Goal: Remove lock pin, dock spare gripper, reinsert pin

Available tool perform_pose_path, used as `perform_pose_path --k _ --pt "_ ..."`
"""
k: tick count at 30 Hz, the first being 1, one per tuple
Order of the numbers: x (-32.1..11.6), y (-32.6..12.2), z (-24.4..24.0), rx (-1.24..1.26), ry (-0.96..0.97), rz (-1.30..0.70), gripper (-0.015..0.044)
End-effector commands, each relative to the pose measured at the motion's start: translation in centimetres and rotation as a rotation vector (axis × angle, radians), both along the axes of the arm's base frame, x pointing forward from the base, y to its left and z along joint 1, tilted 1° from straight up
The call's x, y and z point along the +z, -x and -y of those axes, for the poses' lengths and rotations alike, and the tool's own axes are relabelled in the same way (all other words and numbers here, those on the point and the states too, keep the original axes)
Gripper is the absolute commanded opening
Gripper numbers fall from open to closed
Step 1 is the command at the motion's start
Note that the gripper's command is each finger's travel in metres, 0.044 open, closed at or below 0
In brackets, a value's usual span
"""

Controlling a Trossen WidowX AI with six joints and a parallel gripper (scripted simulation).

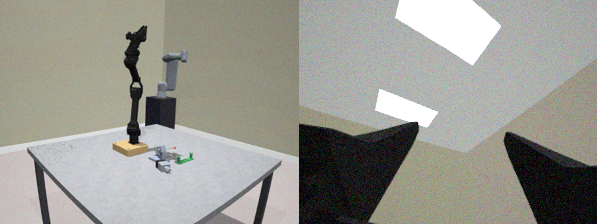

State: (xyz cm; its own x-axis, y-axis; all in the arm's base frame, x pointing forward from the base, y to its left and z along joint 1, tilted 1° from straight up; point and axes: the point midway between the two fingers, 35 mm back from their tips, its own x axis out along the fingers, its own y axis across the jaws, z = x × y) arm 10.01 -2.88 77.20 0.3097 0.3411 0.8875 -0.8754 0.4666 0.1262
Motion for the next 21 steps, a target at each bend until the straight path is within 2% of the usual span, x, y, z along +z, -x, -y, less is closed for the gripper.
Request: perform_pose_path --k 1,4,13,21 --pt "0.0 -0.1 0.2 -0.004 -0.005 -0.001 0.0374" --pt "-0.2 -2.2 2.7 -0.07 -0.075 -0.019 0.03" --pt "-4.2 -12.5 9.9 -0.353 -0.24 -0.237 0.03" --pt "-12.0 -22.6 11.8 -0.59 -0.176 -0.568 0.03"
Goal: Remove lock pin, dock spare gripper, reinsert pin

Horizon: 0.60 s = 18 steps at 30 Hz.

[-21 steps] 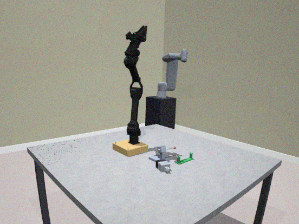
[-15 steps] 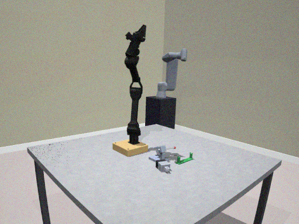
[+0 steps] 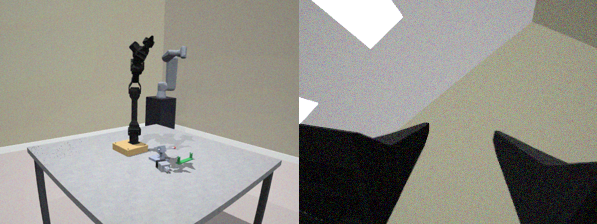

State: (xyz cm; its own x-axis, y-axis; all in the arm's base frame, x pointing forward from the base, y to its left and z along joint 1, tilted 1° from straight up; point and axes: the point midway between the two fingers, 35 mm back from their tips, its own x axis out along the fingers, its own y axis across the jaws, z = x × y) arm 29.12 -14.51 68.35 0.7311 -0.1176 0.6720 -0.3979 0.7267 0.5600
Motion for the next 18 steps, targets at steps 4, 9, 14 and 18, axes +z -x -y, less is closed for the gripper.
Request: perform_pose_path --k 4,9,14,18 --pt "-8.2 -8.0 -0.6 -0.109 0.105 -0.355 0.03" --pt "-15.3 -12.4 -3.0 -0.128 0.273 -0.631 0.03" --pt "-22.8 -15.0 -6.7 -0.09 0.516 -0.892 0.03" --pt "-28.8 -15.7 -10.1 -0.018 0.759 -1.074 0.03"
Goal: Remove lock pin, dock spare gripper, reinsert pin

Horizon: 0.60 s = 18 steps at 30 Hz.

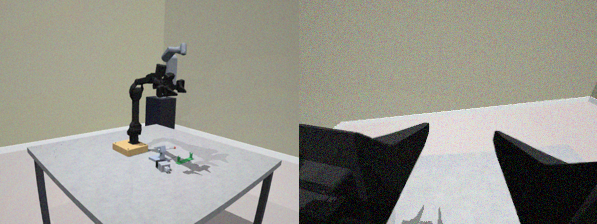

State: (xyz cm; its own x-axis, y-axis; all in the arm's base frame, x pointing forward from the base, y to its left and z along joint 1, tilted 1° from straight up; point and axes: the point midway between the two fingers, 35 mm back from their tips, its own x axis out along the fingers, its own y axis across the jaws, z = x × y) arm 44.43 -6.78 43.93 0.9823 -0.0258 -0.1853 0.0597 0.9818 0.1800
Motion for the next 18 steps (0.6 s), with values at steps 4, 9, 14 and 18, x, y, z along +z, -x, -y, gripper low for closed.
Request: perform_pose_path --k 4,9,14,18 --pt "-10.1 0.3 -5.9 0.235 0.335 -0.364 0.03" --pt "-16.6 2.9 -10.1 0.495 0.596 -0.594 0.03" --pt "-21.9 7.2 -13.5 0.819 0.856 -0.786 0.03" --pt "-25.2 11.3 -15.3 1.122 1.053 -0.909 0.03"
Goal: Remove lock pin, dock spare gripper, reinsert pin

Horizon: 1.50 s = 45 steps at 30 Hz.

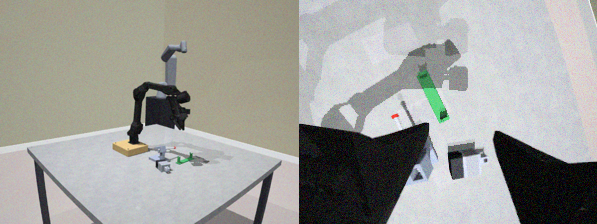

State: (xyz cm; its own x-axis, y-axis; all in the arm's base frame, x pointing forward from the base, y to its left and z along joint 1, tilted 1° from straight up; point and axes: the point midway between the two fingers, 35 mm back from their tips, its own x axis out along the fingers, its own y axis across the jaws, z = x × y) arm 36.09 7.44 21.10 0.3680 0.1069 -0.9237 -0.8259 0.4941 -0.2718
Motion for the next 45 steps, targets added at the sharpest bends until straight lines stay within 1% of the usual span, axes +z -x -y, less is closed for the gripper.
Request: perform_pose_path --k 1,3,5,14,22,45 --pt "-3.0 4.1 -1.5 0.282 0.142 -0.184 0.03" --pt "-4.0 6.2 -2.0 0.425 0.199 -0.271 0.03" --pt "-4.3 6.9 -2.1 0.477 0.218 -0.303 0.03" --pt "-4.9 6.9 -2.2 0.477 0.217 -0.303 0.03" --pt "-11.3 7.2 -2.1 0.472 0.211 -0.312 0.03" --pt "-14.7 7.1 -2.3 0.472 0.21 -0.312 0.03"
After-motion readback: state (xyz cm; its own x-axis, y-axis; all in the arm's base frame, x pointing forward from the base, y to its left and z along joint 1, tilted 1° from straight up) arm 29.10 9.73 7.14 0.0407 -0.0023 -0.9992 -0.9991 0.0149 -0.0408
